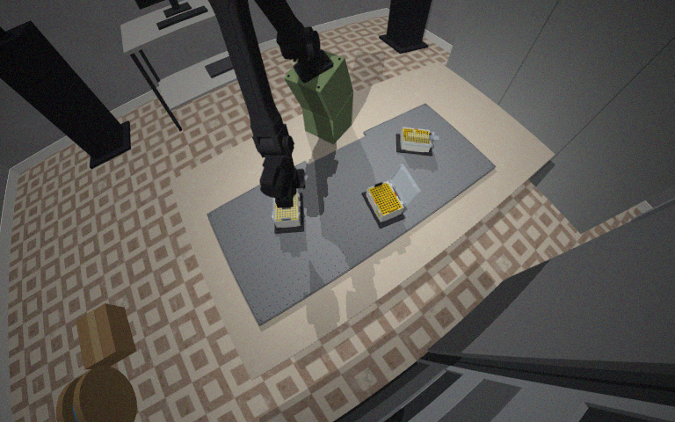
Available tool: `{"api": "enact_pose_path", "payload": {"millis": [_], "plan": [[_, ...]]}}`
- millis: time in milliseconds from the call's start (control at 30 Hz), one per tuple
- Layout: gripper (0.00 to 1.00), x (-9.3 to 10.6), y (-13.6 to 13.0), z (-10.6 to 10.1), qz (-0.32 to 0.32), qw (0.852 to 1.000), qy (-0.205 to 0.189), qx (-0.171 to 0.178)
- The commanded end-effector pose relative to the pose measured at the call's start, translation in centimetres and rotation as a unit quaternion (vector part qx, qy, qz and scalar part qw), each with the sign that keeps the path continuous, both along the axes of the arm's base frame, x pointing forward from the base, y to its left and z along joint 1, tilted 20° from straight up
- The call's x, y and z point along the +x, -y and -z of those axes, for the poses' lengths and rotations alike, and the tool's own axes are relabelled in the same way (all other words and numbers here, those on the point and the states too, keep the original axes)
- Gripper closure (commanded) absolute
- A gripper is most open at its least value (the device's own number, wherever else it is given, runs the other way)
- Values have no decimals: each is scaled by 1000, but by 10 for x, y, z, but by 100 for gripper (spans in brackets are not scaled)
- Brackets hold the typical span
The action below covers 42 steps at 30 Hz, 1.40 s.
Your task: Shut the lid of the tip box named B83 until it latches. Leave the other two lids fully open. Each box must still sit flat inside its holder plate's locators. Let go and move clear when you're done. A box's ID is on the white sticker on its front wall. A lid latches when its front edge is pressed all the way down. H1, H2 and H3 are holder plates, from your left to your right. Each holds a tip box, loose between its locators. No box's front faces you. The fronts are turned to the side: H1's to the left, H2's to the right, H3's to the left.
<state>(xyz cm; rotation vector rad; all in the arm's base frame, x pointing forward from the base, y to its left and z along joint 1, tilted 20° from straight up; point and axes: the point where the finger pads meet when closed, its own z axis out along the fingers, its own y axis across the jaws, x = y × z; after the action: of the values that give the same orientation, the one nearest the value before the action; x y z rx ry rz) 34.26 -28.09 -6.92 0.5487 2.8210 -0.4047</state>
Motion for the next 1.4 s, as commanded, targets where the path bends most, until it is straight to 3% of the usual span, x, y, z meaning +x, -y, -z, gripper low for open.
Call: {"api": "enact_pose_path", "payload": {"millis": [0,100,200,1367], "plan": [[100,-4,-5,-9,4,1000,-1,2],[100,-2,-4,-11,2,1000,0,0],[100,-6,-7,2,2,1000,-12,9],[100,-6,-7,1,2,1000,-11,9]]}}
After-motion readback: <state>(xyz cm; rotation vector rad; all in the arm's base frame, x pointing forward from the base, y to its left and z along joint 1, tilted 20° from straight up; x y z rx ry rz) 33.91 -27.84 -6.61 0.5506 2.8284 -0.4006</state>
